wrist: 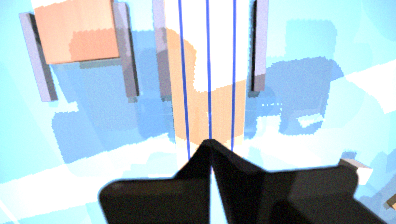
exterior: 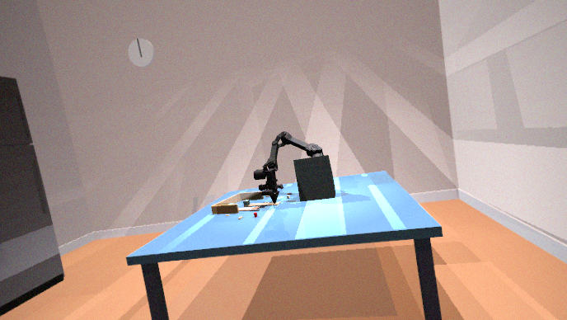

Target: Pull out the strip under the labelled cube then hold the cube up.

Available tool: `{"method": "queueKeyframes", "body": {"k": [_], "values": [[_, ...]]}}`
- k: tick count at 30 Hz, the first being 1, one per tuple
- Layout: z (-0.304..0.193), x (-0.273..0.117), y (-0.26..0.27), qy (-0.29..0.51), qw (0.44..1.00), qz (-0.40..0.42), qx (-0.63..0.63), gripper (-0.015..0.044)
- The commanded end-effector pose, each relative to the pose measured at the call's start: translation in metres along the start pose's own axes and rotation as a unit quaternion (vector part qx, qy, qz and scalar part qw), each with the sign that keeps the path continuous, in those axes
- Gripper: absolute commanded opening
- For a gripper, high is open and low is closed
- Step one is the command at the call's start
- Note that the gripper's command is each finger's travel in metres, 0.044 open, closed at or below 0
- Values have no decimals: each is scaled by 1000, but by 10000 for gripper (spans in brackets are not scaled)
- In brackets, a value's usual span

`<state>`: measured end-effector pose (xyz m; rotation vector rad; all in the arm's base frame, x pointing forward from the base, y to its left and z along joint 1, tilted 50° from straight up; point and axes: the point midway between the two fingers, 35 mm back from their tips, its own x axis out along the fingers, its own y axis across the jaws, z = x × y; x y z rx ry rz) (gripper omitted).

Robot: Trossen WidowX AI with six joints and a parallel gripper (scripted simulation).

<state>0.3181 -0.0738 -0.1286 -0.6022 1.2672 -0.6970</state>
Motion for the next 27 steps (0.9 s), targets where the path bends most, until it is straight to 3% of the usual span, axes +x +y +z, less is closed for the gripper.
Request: {"method": "queueKeyframes", "body": {"k": [1, 27], "values": [[-18, 5, -2, 16, 1000, 0, -8, 0], [-40, 4, -1, 17, 1000, 0, -8, 0]]}}
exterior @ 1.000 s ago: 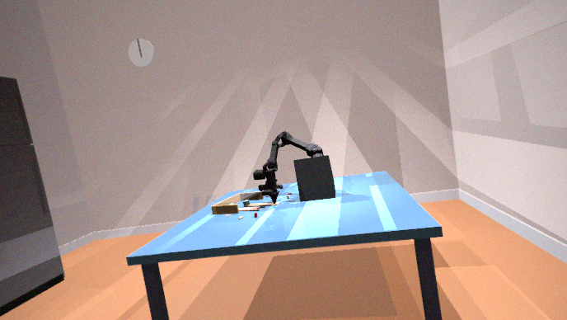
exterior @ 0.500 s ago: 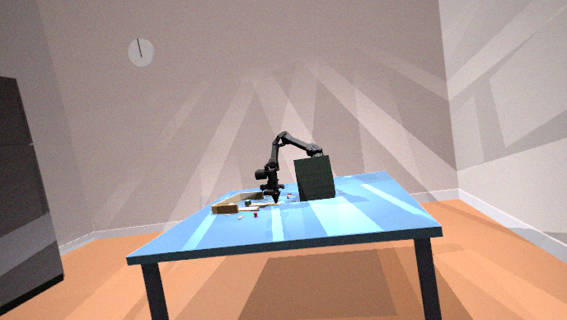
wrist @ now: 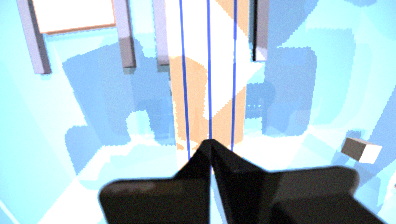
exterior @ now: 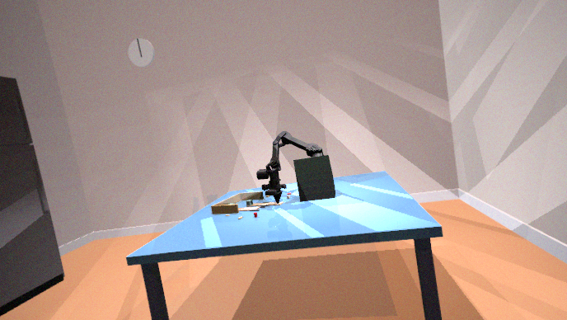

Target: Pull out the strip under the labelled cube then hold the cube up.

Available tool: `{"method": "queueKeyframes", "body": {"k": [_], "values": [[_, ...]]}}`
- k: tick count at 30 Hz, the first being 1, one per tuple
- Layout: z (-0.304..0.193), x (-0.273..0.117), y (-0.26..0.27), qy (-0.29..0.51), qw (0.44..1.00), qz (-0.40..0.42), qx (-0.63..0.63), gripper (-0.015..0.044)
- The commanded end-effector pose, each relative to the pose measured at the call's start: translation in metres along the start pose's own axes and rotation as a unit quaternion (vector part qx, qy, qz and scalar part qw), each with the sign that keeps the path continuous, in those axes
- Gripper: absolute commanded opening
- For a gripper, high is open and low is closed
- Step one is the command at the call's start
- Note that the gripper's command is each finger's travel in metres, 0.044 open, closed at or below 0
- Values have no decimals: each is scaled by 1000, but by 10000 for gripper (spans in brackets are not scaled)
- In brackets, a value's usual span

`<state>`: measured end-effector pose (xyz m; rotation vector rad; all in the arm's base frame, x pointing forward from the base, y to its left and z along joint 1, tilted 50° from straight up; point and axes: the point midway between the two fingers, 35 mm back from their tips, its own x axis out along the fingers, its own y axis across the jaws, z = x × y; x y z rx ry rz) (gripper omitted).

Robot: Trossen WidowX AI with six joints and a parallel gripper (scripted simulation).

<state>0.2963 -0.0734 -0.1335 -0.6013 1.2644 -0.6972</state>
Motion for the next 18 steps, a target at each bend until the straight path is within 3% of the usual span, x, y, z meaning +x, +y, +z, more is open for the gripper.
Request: {"method": "queueKeyframes", "body": {"k": [1, 18], "values": [[-18, 4, -2, 18, 1000, 0, -9, 0], [-32, 4, -2, 18, 1000, 0, -9, 0]]}}
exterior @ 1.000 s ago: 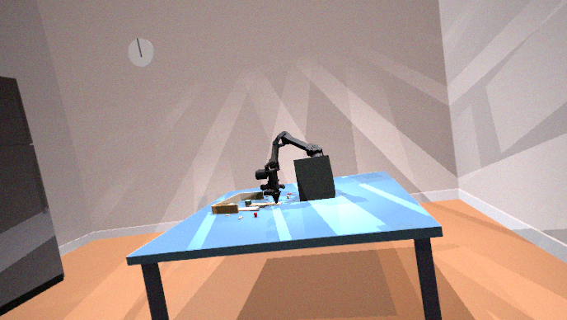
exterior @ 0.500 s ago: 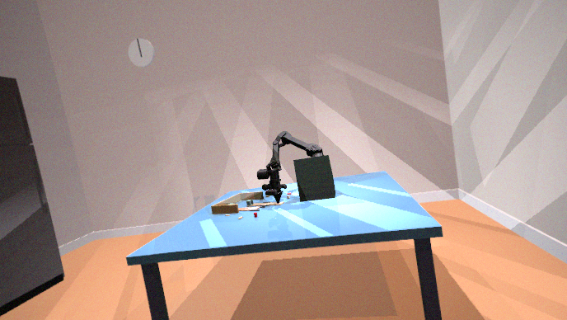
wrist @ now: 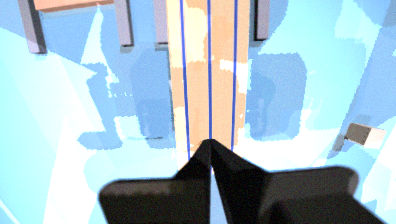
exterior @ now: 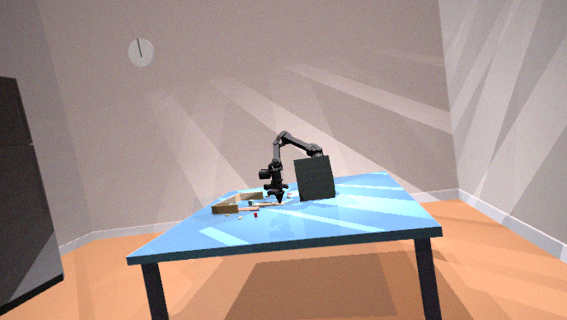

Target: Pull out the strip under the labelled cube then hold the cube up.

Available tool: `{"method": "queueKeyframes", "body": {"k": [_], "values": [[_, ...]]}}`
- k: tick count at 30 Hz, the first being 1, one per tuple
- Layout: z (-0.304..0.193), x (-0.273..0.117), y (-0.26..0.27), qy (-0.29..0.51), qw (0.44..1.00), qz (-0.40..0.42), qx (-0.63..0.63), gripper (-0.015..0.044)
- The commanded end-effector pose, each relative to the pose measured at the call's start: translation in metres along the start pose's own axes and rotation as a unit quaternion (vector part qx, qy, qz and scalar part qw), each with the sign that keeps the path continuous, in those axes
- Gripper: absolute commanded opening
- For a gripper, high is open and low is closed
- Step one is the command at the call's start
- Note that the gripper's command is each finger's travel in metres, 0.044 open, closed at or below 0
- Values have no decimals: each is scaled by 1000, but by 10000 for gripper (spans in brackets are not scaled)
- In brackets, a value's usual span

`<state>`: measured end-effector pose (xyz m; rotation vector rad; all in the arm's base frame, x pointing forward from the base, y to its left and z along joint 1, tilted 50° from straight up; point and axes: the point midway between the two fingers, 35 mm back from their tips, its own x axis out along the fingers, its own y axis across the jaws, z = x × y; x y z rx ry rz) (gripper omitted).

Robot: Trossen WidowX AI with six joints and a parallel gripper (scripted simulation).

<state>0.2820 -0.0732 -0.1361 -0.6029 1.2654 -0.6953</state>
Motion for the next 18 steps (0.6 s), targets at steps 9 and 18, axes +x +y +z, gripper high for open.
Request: {"method": "queueKeyframes", "body": {"k": [9, 18], "values": [[-25, 4, -2, 18, 1000, 0, -8, 0], [-33, 4, -2, 18, 1000, 0, -8, 0]]}}
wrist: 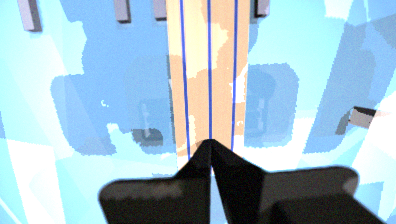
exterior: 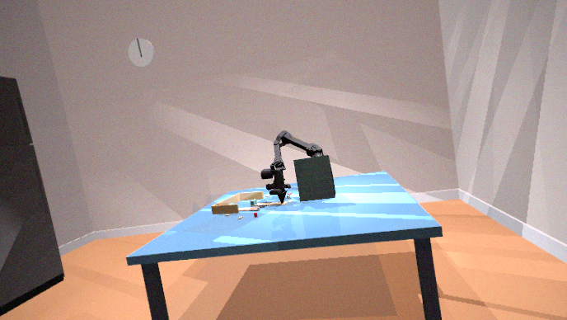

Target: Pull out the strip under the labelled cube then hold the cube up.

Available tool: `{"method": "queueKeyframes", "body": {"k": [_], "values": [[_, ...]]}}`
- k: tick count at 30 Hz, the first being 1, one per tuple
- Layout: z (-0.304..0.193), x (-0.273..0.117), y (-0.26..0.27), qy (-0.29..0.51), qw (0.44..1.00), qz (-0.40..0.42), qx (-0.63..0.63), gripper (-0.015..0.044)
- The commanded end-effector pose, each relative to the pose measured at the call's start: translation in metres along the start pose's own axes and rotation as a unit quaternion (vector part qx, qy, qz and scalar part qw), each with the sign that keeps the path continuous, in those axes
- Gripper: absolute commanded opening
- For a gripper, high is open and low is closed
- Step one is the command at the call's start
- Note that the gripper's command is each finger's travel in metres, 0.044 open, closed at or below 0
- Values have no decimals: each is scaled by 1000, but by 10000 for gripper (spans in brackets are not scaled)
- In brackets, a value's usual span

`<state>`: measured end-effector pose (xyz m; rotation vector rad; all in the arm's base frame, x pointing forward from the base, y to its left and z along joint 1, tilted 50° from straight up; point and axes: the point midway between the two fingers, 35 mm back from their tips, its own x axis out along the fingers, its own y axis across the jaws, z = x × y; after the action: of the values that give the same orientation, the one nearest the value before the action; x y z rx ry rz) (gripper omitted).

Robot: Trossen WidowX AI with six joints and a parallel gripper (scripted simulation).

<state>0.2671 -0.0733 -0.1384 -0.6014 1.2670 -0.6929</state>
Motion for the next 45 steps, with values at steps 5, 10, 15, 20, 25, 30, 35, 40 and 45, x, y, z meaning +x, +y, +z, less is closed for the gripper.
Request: {"method": "queueKeyframes", "body": {"k": [5, 10, 15, 20, 25, 30, 35, 40, 45], "values": [[-21, 5, -1, 18, 1000, -1, -8, 0], [-25, 5, -1, 18, 1000, -1, -8, 0], [-29, 5, -1, 18, 1000, -1, -8, 0], [-32, 5, -1, 18, 1000, -1, -8, 0], [-33, 4, -1, 18, 1000, -1, -8, 0], [-33, 4, -1, 18, 1000, -1, -8, 0], [-33, 4, -1, 18, 1000, -1, -8, 0], [-33, 4, -1, 18, 1000, -1, -8, 0], [-33, 4, -1, 18, 1000, -1, -8, 0]]}}
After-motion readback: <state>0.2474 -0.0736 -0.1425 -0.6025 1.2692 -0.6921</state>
